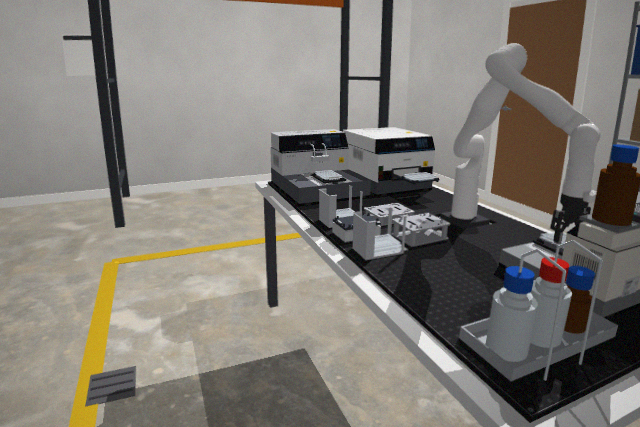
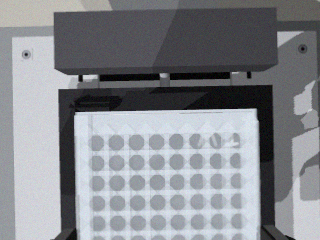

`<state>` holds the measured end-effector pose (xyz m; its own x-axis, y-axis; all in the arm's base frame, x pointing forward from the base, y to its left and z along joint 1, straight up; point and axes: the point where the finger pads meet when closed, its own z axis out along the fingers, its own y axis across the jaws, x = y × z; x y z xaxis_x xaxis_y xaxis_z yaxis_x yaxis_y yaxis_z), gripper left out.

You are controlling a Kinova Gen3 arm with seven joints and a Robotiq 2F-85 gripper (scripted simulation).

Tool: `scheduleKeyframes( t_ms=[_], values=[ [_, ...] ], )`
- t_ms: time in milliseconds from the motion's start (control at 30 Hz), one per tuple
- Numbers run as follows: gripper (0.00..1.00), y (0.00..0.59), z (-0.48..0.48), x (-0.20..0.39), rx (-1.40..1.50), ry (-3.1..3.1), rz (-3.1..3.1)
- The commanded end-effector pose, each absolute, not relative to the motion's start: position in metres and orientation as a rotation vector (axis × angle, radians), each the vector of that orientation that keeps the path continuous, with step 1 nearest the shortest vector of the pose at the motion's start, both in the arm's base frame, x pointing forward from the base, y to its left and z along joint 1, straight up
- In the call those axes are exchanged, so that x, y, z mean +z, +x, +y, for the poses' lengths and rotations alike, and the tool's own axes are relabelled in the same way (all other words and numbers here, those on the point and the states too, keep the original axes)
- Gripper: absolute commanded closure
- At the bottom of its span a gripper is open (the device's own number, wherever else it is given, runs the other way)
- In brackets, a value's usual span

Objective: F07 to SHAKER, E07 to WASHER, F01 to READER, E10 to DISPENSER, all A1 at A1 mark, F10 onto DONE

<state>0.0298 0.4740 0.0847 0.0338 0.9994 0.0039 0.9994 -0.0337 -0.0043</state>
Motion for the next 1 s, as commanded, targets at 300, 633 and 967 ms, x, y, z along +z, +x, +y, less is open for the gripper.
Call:
scheduleKeyframes(
  t_ms=[300, 633, 967],
  values=[
    [0.06, 0.030, 0.475, 0.089, -0.003, -2.254, -2.179],
    [0.06, 0.030, 0.475, 0.097, -0.003, -2.254, -2.179],
    [0.06, 0.030, 0.475, 0.110, -0.002, -2.254, -2.179]
  ],
)
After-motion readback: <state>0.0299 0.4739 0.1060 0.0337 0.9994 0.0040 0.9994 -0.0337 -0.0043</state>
